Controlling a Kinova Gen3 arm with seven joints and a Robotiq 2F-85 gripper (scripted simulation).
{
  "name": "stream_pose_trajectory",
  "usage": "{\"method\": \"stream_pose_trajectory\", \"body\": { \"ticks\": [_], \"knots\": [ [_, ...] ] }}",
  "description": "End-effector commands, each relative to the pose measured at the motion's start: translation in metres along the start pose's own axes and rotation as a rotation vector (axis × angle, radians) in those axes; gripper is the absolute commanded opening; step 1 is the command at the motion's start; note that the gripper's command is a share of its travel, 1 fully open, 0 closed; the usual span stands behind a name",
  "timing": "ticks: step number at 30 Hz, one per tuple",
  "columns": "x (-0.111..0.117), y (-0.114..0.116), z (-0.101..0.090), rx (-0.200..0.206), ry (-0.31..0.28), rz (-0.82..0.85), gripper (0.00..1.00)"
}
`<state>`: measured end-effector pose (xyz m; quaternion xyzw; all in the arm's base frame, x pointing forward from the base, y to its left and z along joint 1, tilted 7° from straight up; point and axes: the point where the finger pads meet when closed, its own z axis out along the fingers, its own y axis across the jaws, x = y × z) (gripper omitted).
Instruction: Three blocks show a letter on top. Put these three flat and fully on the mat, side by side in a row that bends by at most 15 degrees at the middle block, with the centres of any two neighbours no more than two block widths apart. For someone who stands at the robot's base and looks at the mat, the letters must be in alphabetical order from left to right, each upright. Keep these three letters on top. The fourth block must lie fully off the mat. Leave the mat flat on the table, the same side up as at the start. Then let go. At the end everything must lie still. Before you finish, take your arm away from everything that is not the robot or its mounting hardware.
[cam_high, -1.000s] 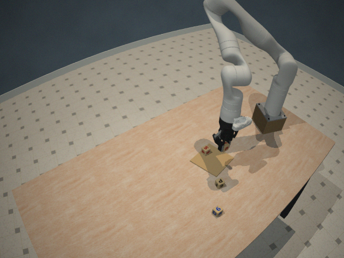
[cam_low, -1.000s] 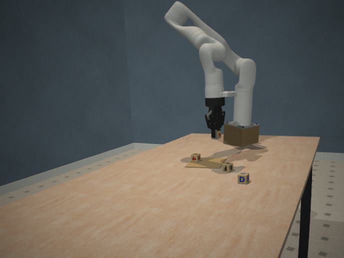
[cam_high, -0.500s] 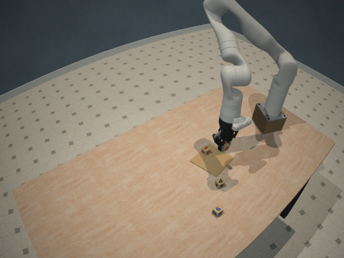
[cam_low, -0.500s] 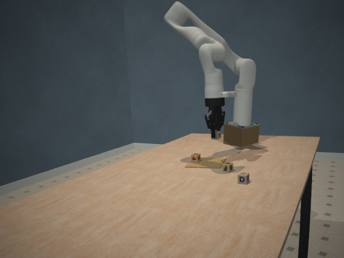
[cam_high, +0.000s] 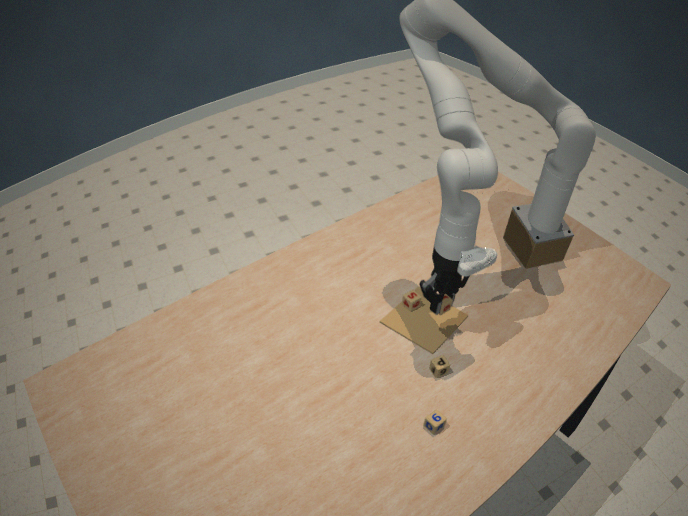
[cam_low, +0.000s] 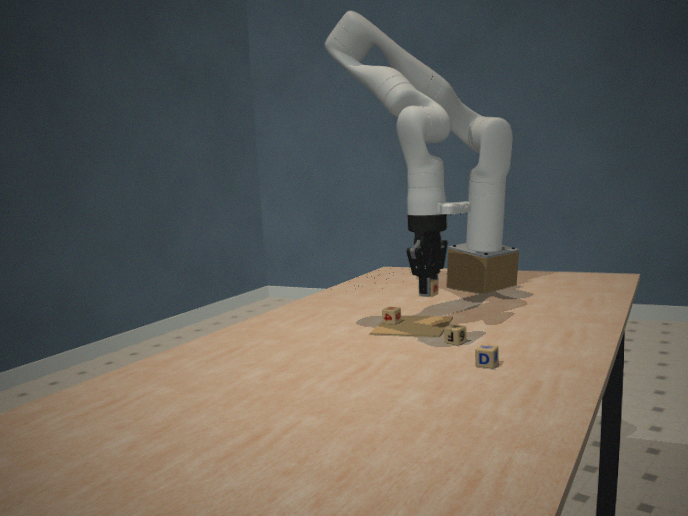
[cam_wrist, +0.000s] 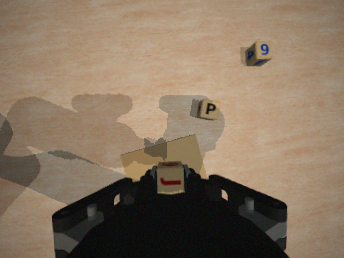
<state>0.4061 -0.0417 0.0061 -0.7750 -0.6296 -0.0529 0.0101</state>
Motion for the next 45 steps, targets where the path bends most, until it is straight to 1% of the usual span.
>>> {"method": "stream_pose_trajectory", "body": {
  "ticks": [1,2,4,11,16,45],
  "knots": [
    [0.008,-0.004,0.018,0.01,0.011,-0.002,0.26],
    [0.008,-0.004,0.023,0.01,0.011,-0.002,0.26],
    [0.008,-0.004,0.023,0.01,0.011,-0.002,0.26],
    [0.008,-0.002,0.05,0.006,0.012,0.004,0.26],
    [0.006,-0.002,0.059,0.007,0.011,0.006,0.26],
    [0.007,-0.002,0.06,0.007,0.011,0.006,0.26]
  ]
}}
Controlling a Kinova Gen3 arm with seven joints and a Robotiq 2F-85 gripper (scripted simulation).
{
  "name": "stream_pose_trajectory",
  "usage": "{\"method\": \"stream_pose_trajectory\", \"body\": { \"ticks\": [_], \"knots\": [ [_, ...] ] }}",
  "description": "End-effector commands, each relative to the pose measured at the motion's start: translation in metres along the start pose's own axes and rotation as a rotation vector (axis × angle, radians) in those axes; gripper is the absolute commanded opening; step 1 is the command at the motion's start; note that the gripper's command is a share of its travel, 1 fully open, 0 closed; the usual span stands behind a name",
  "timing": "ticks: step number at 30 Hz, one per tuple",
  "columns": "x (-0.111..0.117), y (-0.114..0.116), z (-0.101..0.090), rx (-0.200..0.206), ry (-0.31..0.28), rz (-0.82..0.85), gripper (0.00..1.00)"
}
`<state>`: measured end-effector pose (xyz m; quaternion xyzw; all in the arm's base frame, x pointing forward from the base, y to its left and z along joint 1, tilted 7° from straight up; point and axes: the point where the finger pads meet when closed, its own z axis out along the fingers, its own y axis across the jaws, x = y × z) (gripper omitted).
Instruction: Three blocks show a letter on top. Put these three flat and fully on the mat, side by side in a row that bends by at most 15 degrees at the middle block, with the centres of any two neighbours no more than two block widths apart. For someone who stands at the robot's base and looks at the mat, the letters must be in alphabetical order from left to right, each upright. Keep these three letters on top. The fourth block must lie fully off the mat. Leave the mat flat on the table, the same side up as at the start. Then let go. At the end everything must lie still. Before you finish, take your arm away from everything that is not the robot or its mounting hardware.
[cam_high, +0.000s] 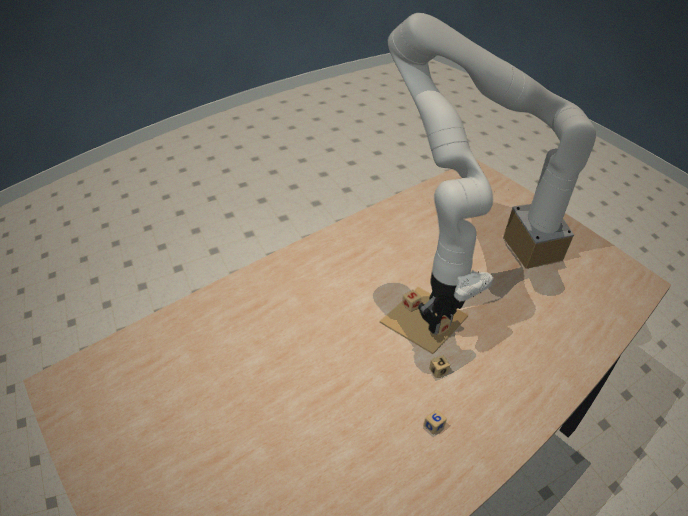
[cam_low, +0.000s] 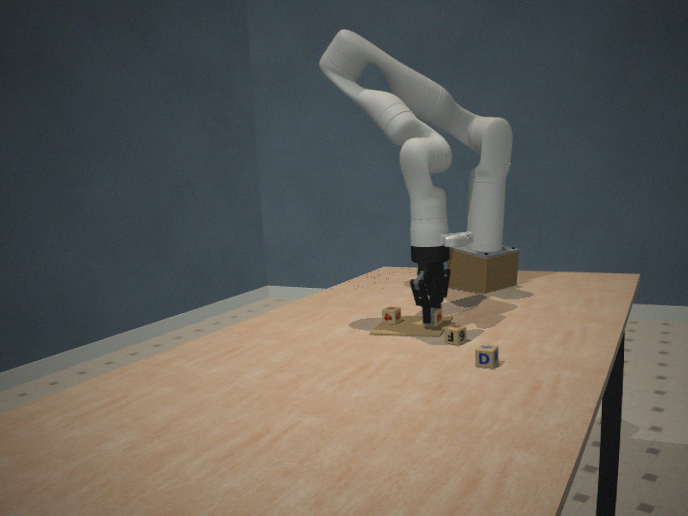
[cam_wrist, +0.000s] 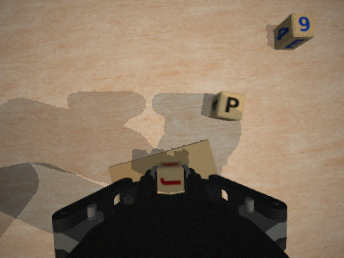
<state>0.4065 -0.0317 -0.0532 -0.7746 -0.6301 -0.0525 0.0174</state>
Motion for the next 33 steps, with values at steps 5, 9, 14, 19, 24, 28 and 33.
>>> {"method": "stream_pose_trajectory", "body": {
  "ticks": [5,9,14,19,24,28,33],
  "knots": [
    [0.0022,0.0023,0.0002,-0.005,0.003,0.006,0.26],
    [0.0022,0.0023,0.0002,-0.005,0.003,0.006,0.26],
    [0.0024,0.0025,0.0001,-0.005,0.003,0.007,0.26],
    [0.0039,0.0034,0.0001,-0.006,0.003,0.009,0.26],
    [0.0058,0.004,0.0001,-0.005,0.003,0.012,0.26],
    [0.0063,0.0037,0.0001,-0.005,0.003,0.012,0.26],
    [0.0064,0.0038,0.0001,-0.005,0.003,0.012,0.26]
  ]
}}
